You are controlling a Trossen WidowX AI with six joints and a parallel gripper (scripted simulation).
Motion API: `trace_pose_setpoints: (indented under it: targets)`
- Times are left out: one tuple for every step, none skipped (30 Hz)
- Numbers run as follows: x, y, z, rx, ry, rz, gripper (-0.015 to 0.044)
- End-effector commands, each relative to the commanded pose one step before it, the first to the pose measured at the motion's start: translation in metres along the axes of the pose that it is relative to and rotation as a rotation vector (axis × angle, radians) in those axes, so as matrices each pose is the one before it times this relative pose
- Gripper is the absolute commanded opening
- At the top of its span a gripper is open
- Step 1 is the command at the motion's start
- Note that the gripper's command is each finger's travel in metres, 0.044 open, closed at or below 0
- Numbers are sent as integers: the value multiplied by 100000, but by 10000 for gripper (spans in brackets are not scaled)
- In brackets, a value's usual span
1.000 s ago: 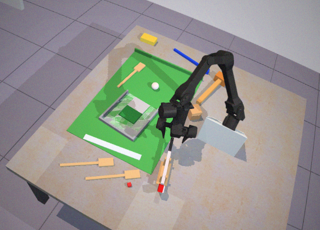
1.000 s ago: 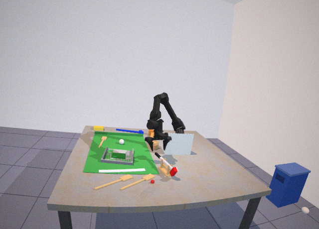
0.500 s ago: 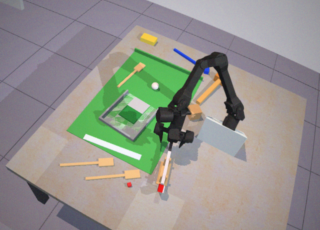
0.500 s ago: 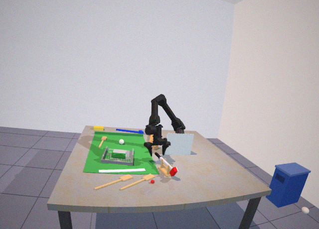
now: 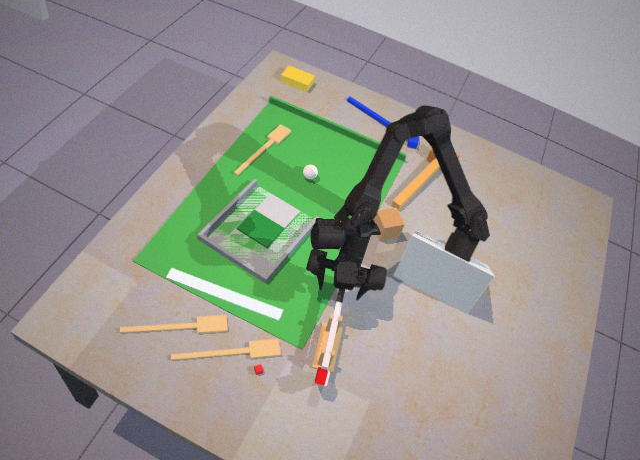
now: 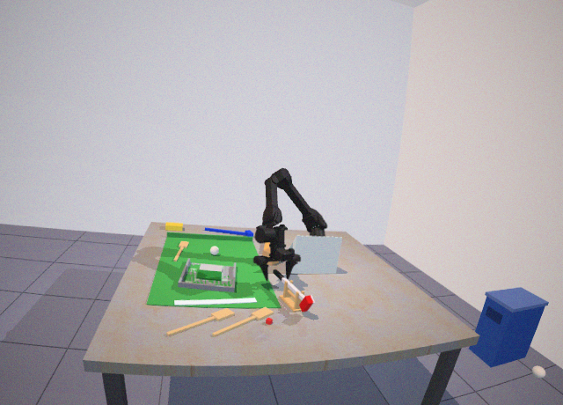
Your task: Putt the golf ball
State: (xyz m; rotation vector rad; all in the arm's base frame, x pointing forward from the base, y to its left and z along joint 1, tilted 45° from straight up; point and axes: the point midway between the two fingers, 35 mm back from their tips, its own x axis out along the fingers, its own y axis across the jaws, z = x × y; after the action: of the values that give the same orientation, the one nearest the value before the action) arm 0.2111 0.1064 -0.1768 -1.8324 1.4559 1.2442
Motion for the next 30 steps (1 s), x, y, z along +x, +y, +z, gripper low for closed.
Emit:
trace_pose_setpoints:
  targets:
    - [743, 339, -318, -715, 746, 680, 440]
    - [153, 7, -44, 1, 11, 4, 440]
    - [121, 6, -35, 1, 9, 3, 440]
    - [73, 4, -21, 1, 6, 2, 440]
    - [24, 1, -7, 0, 2, 1, 440]
    - [0, 0, 0, 0, 0, 0, 440]
    - [0, 0, 0, 0, 0, 0, 440]
    - [-244, -257, 140, 743, -609, -387, 414]
    - [0, 0, 0, 0, 0, 0, 387]
    - [0, 0, 0, 0, 0, 0, 361]
    - [0, 0, 0, 0, 0, 0, 335]
    - [0, 0, 0, 0, 0, 0, 309]
    - [0, 0, 0, 0, 0, 0, 282]
    - [0, 0, 0, 0, 0, 0, 256]
    - [0, 0, 0, 0, 0, 0, 230]
    - [0, 0, 0, 0, 0, 0, 204]
    - [0, 0, 0, 0, 0, 0, 177]
    - [0, 0, 0, 0, 0, 0, 151]
    - [0, 0, 0, 0, 0, 0, 125]
    - [0, 0, 0, 0, 0, 0, 99]
    - [0, 0, 0, 0, 0, 0, 72]
    - [0, 0, 0, 0, 0, 0, 66]
    - [0, 0, 0, 0, 0, 0, 59]
    - [0, 0, 0, 0, 0, 0, 52]
    - [0, 0, 0, 0, 0, 0, 46]
    - [0, 0, 0, 0, 0, 0, 39]
    - [0, 0, 0, 0, 0, 0, 32]
    - [0, 0, 0, 0, 0, 0, 26]
    - [0, 0, 0, 0, 0, 0, 19]
    - [-121, -25, 42, -4, -19, -6, 0]
